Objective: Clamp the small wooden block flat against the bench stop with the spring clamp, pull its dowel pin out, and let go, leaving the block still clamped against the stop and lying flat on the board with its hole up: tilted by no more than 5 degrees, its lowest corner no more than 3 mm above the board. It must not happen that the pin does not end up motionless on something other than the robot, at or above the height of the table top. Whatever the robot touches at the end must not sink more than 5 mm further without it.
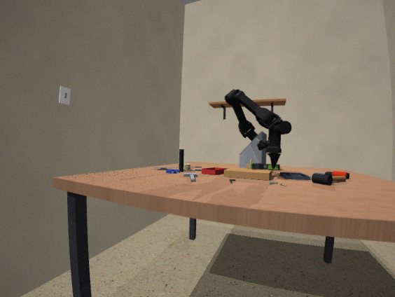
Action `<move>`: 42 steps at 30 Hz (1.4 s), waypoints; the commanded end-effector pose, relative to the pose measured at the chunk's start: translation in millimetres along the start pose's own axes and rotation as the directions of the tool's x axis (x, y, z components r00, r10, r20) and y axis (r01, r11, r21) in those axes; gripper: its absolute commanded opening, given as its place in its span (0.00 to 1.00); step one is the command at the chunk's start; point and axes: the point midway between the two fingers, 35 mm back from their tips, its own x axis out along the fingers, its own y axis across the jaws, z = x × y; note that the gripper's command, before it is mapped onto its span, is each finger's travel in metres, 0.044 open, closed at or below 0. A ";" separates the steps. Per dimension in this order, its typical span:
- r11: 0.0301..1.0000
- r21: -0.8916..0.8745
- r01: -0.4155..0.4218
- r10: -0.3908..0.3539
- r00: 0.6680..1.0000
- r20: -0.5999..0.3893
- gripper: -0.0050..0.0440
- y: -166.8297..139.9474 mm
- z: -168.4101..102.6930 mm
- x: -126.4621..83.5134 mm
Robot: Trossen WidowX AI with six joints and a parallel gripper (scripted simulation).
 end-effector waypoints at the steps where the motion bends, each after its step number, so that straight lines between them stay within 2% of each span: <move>1: 1.000 0.001 -0.007 0.007 1.000 0.000 0.10 1.7 5.0 -2.0; 42: 1.000 0.001 -0.007 0.007 1.000 0.001 0.10 8.2 7.3 -2.1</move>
